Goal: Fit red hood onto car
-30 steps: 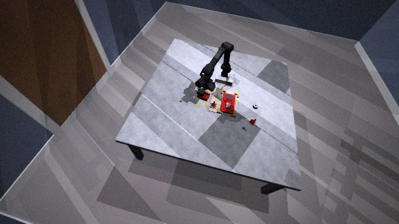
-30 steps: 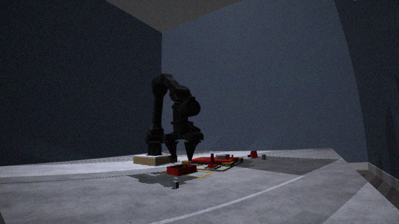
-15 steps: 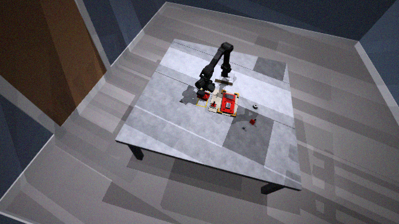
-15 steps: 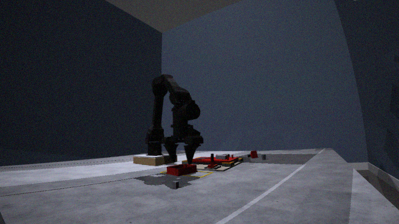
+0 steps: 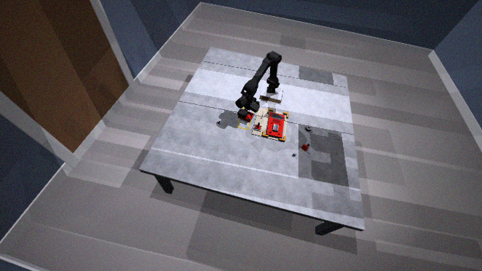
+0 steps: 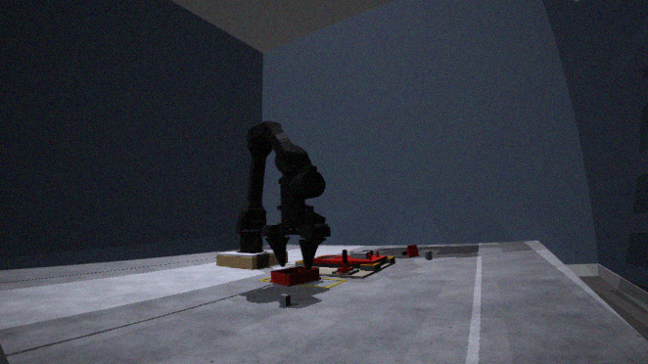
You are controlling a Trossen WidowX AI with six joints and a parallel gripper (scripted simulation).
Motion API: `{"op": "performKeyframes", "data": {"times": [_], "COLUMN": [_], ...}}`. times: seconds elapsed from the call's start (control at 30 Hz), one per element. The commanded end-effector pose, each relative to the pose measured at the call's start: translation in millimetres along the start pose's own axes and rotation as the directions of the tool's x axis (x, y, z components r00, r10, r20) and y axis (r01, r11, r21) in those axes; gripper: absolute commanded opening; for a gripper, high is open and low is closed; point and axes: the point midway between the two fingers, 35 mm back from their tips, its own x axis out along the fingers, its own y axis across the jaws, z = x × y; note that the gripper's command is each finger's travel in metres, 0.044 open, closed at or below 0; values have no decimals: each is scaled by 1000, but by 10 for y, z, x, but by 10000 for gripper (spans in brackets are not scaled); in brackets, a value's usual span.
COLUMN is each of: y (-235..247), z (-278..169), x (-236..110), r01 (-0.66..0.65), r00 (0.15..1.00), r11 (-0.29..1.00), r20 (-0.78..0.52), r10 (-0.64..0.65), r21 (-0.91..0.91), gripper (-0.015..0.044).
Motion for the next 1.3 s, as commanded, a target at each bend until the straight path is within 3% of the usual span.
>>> {"op": "performKeyframes", "data": {"times": [0.0, 0.77, 0.9, 1.2, 1.27], "y": [2, 4, 1, 1, 1], "z": [4, 4, 0, 0, 0], "x": [29, 142, 117, 117, 109], "r01": [-2, -2, 0, 0, 0], "r00": [1000, 1000, 1000, 1000, 1000], "r11": [1000, 1000, 1000, 1000, 1000], "r20": [3, 3, 0, 0, 0], "r10": [2, 2, 0, 0, 0], "r21": [-6, -6, 0, 0, 0], "gripper": [440, 440, 335, 275, 222]}}
